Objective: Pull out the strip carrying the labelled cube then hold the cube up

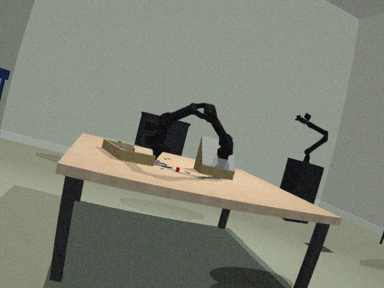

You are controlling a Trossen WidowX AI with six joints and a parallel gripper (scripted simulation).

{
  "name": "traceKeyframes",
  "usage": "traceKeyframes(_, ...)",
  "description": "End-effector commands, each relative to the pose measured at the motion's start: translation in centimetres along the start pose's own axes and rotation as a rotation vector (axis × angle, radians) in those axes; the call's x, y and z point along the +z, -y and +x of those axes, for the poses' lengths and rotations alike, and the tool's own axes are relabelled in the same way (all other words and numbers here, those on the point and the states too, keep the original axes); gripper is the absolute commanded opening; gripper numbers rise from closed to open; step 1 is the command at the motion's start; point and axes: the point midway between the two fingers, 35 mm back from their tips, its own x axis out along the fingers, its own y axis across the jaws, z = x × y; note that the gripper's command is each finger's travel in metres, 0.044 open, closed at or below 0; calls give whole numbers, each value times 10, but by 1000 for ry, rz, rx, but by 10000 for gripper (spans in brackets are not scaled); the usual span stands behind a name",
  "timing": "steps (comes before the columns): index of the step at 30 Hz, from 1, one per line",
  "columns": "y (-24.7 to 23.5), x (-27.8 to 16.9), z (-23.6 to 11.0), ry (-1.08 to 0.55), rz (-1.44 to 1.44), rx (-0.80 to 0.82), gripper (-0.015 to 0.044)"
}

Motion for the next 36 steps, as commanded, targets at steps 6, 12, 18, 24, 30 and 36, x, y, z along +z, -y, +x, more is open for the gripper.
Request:
traceKeyframes(6, 0, -18, 3, -9, 7, 9, 0)
traceKeyframes(12, 1, -27, 3, -9, 7, 9, 0)
traceKeyframes(18, 1, -37, 4, -10, 8, 9, 0)
traceKeyframes(24, 1, -46, 4, -10, 8, 9, 0)
traceKeyframes(30, 1, -55, 4, -10, 8, 9, 0)
traceKeyframes(36, 1, -64, 5, -11, 9, 9, 0)
